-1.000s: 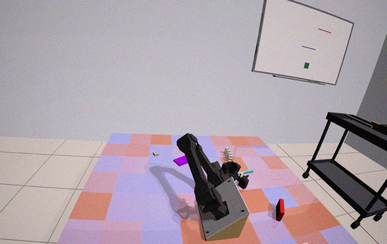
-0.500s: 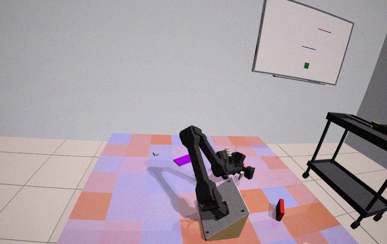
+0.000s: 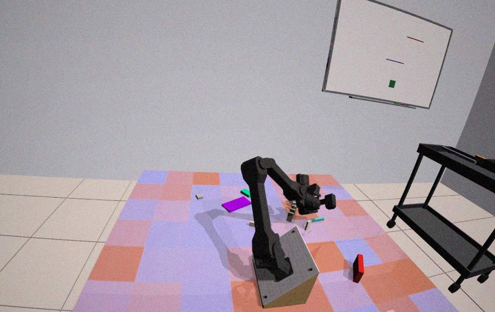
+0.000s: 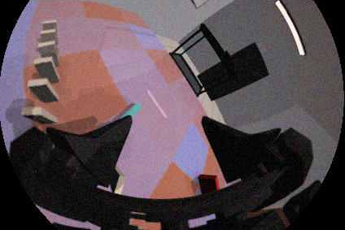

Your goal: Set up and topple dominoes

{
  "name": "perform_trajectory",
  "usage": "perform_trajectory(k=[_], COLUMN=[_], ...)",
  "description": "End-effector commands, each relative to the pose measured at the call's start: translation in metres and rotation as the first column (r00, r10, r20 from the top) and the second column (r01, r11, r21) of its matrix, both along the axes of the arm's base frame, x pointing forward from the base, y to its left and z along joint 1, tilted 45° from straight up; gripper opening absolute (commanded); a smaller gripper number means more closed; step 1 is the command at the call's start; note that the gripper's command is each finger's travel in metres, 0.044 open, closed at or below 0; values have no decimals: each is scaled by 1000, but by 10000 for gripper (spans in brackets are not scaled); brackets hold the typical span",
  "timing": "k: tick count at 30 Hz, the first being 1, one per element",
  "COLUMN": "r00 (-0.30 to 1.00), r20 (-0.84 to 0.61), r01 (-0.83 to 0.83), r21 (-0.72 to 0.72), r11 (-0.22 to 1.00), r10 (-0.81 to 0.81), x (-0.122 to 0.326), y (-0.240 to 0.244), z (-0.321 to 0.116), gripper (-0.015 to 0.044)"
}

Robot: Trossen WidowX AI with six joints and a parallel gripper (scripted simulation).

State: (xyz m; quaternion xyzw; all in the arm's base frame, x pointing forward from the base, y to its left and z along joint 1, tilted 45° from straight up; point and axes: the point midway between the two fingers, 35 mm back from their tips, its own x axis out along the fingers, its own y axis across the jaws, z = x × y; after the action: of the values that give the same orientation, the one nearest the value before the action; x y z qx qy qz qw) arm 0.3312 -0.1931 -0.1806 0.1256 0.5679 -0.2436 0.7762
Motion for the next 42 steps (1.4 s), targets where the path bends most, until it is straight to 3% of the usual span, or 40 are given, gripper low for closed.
perform_trajectory(k=[1,4,8,16,36,42], r00=[799,671,554,448,445,444], r20=[-69,41,175,401,412,413], r01=[-546,-689,-782,-824,-825,-826], r21=[334,401,443,531,534,533], r11=[769,603,438,195,185,185], r10=[597,740,814,799,796,795], x=[2,3,-1,-23,-23,-23], y=[-4,-6,-2,16,18,53], z=[7,19,29,61,62,25], gripper=[440,440,440,440,440,440])
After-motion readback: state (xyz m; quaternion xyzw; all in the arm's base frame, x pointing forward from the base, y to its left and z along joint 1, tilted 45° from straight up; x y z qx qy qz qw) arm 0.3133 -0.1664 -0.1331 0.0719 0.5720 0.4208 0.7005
